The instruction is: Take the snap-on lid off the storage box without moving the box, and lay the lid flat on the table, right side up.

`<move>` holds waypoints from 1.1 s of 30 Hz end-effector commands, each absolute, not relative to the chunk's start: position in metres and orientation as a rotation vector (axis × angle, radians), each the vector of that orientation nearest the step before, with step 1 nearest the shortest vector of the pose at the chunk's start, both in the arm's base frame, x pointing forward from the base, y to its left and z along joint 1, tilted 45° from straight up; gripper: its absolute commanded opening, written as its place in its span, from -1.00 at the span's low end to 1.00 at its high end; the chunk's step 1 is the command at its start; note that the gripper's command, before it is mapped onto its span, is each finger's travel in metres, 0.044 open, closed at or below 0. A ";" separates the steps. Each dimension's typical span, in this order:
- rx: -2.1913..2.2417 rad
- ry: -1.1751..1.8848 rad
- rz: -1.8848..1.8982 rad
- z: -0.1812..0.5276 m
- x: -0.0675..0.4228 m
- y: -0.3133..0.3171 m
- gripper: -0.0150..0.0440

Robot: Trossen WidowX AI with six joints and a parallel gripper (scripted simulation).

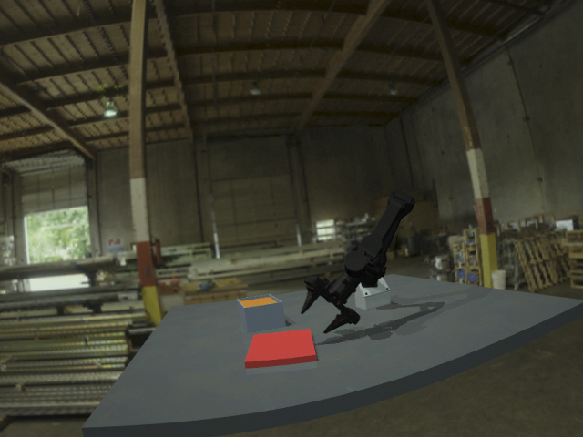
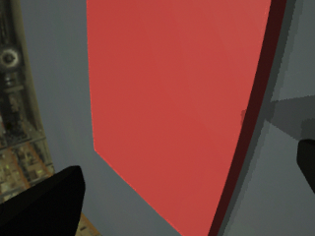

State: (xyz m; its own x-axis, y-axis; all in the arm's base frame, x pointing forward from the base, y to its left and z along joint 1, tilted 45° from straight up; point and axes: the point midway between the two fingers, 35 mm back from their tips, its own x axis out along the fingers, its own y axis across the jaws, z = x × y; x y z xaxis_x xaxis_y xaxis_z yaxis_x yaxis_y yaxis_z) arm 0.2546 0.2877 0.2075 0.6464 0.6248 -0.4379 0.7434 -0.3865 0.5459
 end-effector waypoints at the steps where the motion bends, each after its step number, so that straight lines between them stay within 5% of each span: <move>1: 2.126 1.058 -0.214 0.205 0.245 0.285 1.00; 33: 2.126 1.059 -0.215 0.225 0.212 0.260 1.00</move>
State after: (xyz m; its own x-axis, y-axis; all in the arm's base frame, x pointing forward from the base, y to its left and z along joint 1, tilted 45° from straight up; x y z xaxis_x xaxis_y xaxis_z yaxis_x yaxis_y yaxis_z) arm 0.2138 0.2648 0.2194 0.6482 0.6187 -0.4439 0.7440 -0.3905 0.5422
